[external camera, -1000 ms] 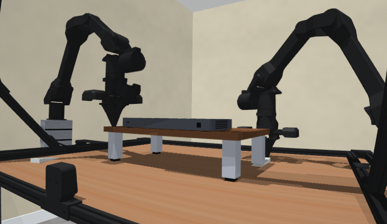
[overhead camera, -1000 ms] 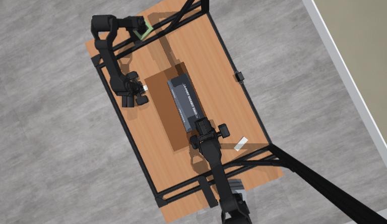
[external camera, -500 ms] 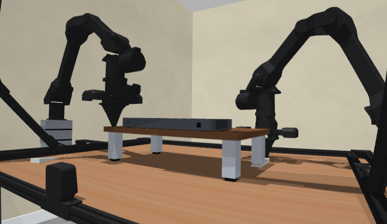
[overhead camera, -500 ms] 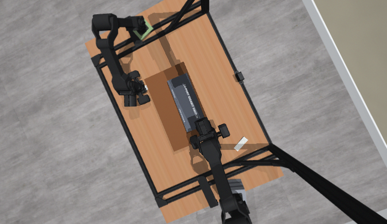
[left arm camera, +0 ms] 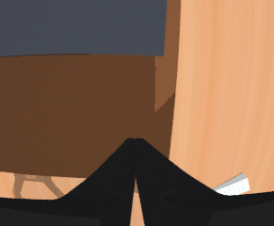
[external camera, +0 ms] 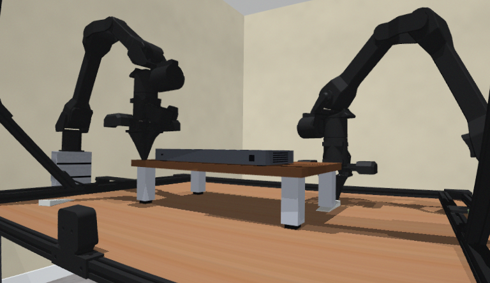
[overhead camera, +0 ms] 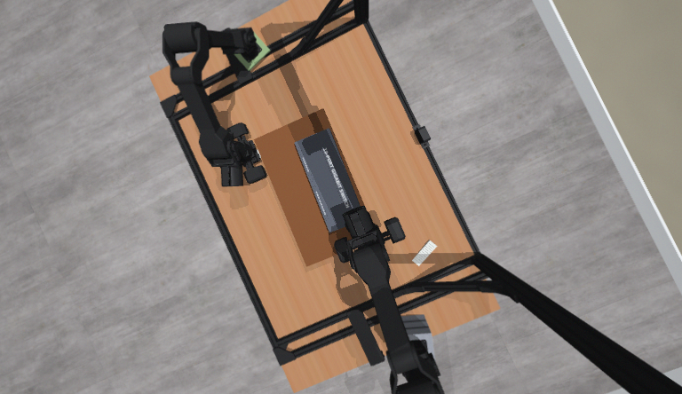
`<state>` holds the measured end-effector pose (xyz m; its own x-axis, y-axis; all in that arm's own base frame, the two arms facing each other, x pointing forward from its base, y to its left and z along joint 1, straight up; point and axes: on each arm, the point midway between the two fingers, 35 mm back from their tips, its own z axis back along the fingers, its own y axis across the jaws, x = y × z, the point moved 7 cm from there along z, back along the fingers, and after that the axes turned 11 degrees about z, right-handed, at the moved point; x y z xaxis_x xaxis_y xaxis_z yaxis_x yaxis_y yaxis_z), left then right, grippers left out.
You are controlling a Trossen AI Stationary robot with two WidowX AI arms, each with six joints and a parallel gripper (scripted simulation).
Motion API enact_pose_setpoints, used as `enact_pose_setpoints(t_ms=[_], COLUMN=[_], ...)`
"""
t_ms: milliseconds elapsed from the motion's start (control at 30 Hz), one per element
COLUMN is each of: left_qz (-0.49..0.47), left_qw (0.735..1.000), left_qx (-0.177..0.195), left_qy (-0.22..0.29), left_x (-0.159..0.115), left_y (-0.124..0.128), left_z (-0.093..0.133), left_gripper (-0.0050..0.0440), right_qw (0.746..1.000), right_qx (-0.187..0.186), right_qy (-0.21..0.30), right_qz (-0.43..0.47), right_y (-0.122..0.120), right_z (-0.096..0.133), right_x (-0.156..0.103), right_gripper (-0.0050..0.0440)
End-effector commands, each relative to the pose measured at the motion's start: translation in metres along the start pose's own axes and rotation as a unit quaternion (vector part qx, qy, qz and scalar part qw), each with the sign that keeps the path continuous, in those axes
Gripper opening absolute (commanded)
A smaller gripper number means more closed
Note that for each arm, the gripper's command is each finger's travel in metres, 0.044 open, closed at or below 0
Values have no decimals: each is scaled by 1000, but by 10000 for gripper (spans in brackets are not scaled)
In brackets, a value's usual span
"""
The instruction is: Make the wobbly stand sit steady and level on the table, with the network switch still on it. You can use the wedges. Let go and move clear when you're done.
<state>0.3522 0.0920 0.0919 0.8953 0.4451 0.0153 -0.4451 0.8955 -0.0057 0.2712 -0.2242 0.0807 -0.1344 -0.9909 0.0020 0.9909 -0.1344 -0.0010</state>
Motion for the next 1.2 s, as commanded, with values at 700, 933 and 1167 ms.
enact_pose_setpoints(t_ms=[700,933,1167], left_qz=[1,1,1], left_qw=[1000,1000,1000], left_qx=[3,3,3], left_qy=[8,8,8], left_x=[-1,-1,-1], left_y=[0,0,0], left_z=[-8,-8,-8], left_gripper=[0,0,0], right_qw=[1000,1000,1000], right_qx=[0,0,0], right_qy=[1,1,1], right_qz=[0,0,0], right_y=[0,1,1], right_z=[0,0,0], right_x=[-6,-10,-10], right_gripper=[0,0,0])
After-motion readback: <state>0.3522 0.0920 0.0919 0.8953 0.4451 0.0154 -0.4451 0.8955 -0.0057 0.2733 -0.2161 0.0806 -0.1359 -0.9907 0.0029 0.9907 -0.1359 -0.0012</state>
